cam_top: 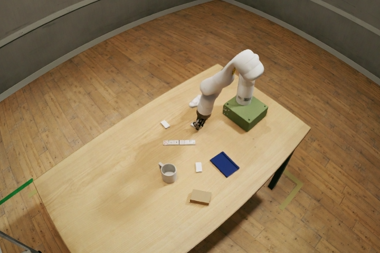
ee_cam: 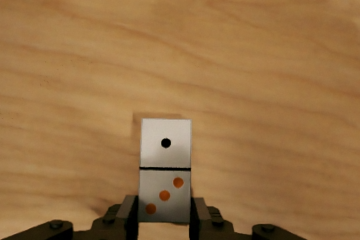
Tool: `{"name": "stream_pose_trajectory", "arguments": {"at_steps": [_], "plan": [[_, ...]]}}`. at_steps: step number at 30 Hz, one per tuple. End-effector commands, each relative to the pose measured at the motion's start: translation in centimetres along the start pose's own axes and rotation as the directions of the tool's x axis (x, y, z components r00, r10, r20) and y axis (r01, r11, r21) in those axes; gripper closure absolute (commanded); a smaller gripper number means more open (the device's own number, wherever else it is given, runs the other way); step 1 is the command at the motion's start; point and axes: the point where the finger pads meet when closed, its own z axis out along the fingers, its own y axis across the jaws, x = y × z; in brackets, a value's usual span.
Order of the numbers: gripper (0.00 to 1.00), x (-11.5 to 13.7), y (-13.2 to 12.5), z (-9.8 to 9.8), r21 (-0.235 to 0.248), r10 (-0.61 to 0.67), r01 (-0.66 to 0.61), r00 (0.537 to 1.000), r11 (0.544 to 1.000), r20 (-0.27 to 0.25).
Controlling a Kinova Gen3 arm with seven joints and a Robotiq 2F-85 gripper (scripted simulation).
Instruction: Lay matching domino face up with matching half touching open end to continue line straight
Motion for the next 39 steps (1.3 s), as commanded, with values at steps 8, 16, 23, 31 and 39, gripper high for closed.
{"name": "stream_pose_trajectory", "arguments": {"at_steps": [8, 16, 23, 31, 39], "plan": [[0.65, -0.04, -0.01, 0.25, 0.000, 0.001, -0.001, 1.000, 1.000, -0.001], [0.65, -0.08, -0.01, 0.36, 0.000, 0.001, -0.001, 1.000, 1.000, -0.001], [0.65, -0.11, -0.01, 0.46, 0.000, 0.001, -0.001, 1.000, 1.000, -0.001], [0.65, -0.13, -0.01, 0.51, 0.000, 0.001, -0.001, 1.000, 1.000, -0.001], [0.65, -0.14, -0.01, 0.54, 0.000, 0.001, -0.001, 1.000, 1.000, -0.001]]}}
